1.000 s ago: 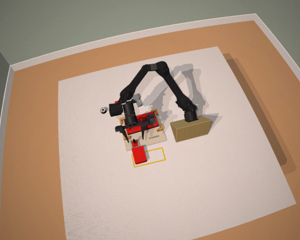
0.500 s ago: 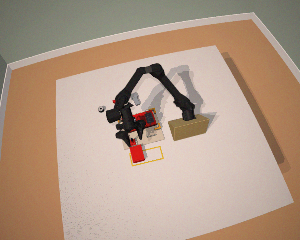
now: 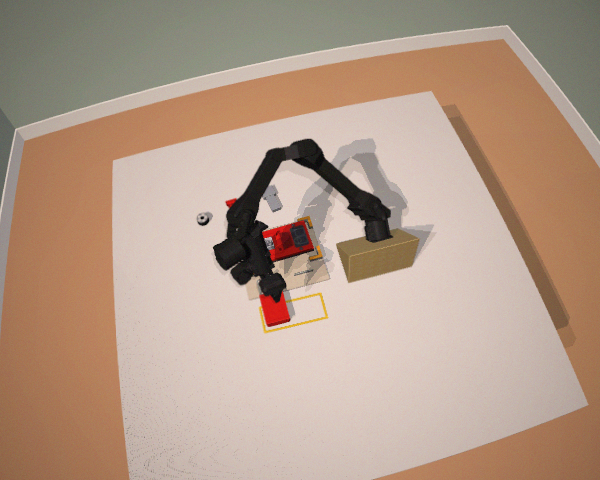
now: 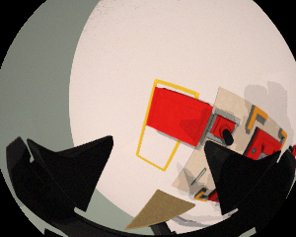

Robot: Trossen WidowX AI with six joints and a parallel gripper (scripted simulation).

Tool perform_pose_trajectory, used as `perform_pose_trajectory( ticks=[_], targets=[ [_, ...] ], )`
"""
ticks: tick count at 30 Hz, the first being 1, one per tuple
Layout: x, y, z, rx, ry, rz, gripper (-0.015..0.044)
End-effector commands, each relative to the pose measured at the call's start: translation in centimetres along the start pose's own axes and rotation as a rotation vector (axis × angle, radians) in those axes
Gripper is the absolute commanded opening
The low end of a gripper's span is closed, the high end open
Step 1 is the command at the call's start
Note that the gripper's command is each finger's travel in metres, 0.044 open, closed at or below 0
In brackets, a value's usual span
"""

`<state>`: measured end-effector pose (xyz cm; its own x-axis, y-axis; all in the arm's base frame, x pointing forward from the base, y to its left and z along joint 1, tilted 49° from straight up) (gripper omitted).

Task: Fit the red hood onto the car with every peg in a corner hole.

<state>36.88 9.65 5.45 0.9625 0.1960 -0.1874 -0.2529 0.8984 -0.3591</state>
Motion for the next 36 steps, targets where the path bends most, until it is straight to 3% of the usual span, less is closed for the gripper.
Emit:
perform_pose_trajectory(
  ticks=[1, 7, 36],
  targets=[
    [1.2, 2.8, -2.6, -0.227, 0.209, 0.918, 0.044],
    [1.6, 4.2, -3.4, -0.296, 0.355, 1.343, 0.044],
    [1.4, 4.0, -4.2, -0.296, 0.355, 1.343, 0.044]
  ],
)
Point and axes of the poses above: the point midway between the two fingers, 35 mm back from their tips, its own z axis back along the fingers, its own y axis across the jaws, x = y × z, the point moved 8 cm from there along z, back along the fingers, and after that the axes turned 9 degrees about z, right-handed, at the moved point
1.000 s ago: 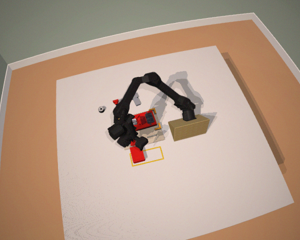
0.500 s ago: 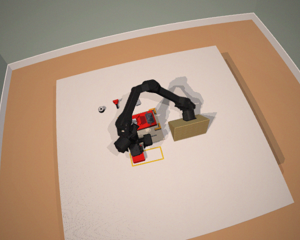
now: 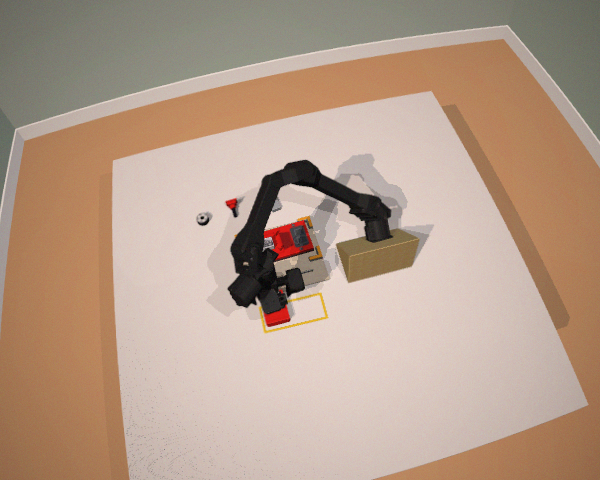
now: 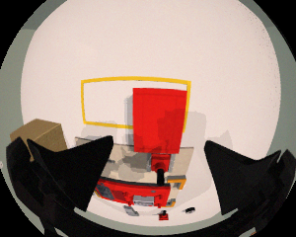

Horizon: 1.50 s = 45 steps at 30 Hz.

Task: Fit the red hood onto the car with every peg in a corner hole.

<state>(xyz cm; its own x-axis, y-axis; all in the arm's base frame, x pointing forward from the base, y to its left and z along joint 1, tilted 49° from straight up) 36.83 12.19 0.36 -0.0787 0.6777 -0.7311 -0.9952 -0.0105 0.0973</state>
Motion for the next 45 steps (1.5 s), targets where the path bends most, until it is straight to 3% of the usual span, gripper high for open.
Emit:
perform_pose_trajectory(
  ticks=[1, 45],
  targets=[
    [0.1, 0.0, -0.6, 0.005, 0.005, 0.007, 0.044],
    [0.0, 0.0, -4.3, 0.005, 0.007, 0.007, 0.044]
  ],
)
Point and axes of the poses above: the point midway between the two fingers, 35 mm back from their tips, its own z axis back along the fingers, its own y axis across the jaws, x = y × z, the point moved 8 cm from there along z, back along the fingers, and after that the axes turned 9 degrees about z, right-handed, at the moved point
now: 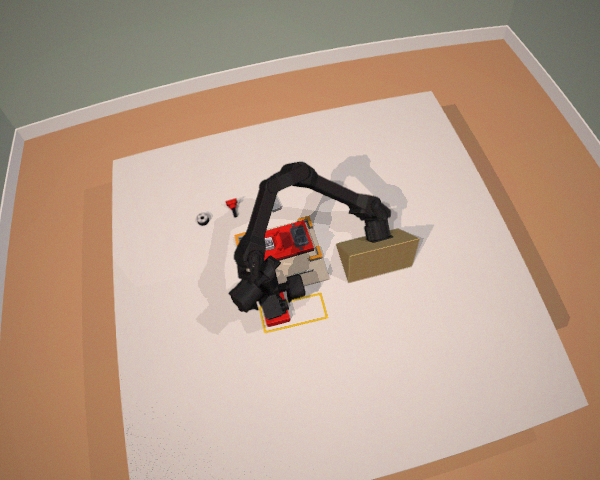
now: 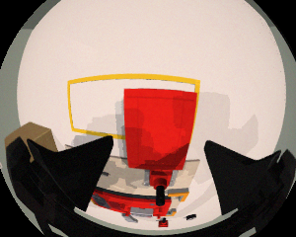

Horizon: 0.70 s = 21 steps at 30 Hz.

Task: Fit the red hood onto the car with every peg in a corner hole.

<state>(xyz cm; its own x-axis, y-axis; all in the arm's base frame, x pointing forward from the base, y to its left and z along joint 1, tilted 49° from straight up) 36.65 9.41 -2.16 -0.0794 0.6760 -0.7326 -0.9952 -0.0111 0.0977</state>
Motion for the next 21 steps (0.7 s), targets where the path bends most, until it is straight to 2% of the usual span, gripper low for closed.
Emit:
perform_pose_trajectory(
  ticks=[1, 21],
  targets=[
    [0.0, 0.08, -0.59, 0.005, 0.005, 0.006, 0.044],
    [-0.05, 0.1, -1.53, 0.005, 0.005, 0.006, 0.044]
  ],
)
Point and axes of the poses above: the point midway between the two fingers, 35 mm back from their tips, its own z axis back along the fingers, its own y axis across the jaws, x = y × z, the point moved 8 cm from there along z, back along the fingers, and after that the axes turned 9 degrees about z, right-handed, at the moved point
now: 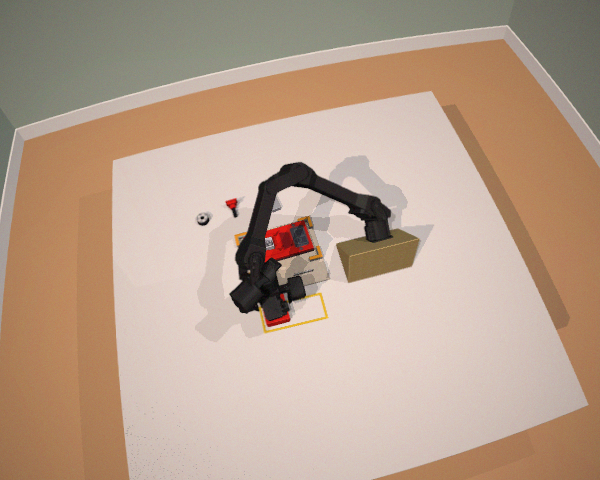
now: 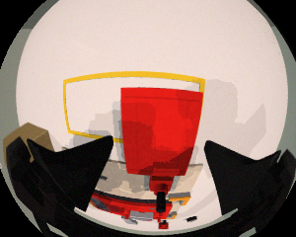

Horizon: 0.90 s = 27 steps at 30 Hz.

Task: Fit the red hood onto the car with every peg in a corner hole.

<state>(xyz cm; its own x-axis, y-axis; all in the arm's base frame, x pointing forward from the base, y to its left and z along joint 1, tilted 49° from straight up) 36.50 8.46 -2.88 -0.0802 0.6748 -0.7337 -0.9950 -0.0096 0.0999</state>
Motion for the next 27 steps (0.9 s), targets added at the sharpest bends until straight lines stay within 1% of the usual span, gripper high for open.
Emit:
perform_pose_trajectory(
  ticks=[1, 27],
  targets=[
    [0.0, 0.0, -0.4, 0.002, 0.004, 0.005, 0.044],
    [0.0, 0.0, -1.7, 0.002, 0.004, 0.005, 0.044]
  ],
)
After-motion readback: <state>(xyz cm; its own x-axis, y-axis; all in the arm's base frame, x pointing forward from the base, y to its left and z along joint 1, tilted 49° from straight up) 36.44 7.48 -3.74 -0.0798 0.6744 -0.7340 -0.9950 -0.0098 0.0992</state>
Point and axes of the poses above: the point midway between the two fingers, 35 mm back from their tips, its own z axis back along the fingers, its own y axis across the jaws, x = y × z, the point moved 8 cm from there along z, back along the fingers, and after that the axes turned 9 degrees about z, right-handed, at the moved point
